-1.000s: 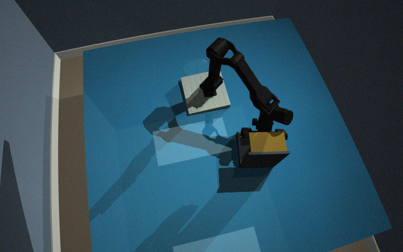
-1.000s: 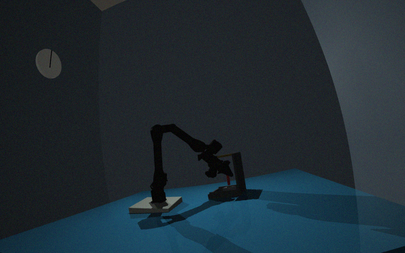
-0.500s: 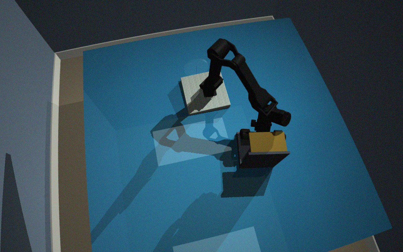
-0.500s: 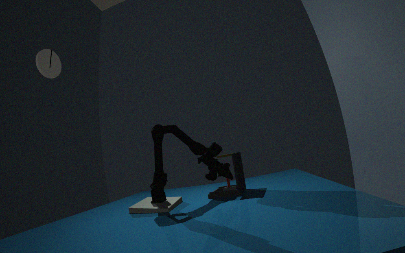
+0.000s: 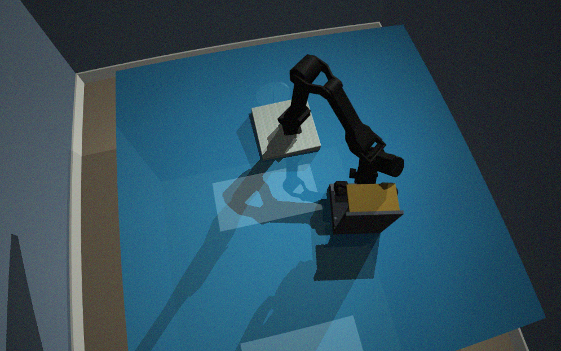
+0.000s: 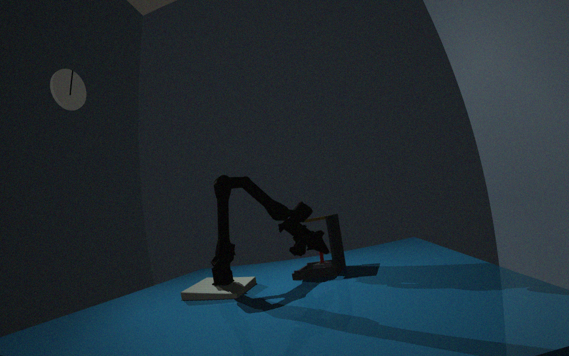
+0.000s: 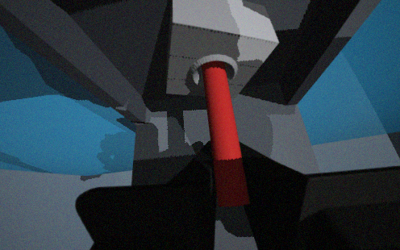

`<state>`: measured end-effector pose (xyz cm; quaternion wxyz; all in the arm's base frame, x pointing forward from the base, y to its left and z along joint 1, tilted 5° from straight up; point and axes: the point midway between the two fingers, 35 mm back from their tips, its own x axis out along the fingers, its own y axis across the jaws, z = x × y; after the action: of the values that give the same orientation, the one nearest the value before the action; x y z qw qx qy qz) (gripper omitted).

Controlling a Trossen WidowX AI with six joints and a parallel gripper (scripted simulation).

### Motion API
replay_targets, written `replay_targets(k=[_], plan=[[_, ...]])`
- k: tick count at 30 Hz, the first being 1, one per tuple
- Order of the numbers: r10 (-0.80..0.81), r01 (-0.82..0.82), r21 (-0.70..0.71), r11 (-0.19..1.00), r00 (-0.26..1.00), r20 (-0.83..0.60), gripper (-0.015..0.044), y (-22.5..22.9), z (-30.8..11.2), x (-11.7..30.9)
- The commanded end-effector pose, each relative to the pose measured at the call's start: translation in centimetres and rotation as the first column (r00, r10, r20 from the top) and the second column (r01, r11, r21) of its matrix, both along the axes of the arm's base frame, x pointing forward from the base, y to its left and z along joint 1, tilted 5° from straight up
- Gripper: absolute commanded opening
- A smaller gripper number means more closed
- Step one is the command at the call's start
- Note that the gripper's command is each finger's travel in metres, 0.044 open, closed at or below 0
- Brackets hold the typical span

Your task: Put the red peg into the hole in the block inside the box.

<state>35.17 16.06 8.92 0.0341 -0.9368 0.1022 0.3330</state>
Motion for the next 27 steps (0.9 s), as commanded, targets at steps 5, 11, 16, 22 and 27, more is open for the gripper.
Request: replay_targets(k=[5, 11, 16, 22, 27], plan=[[0.003, -0.004, -0.011, 1.0, 1.0, -0.02, 0.0, -0.12, -1.1, -0.18], [0.003, -0.004, -0.011, 1.0, 1.0, -0.02, 0.0, -0.13, -1.33, -0.16], [0.003, -0.004, -0.011, 1.0, 1.0, -0.02, 0.0, -0.14, -1.75, -0.13], [-0.002, 0.002, -0.004, 1.0, 1.0, -0.005, 0.0053, -0.08, -1.15, 0.06], [-0.002, 0.002, -0.004, 1.0, 1.0, -0.005, 0.0184, -0.08, -1.15, 0.06]])
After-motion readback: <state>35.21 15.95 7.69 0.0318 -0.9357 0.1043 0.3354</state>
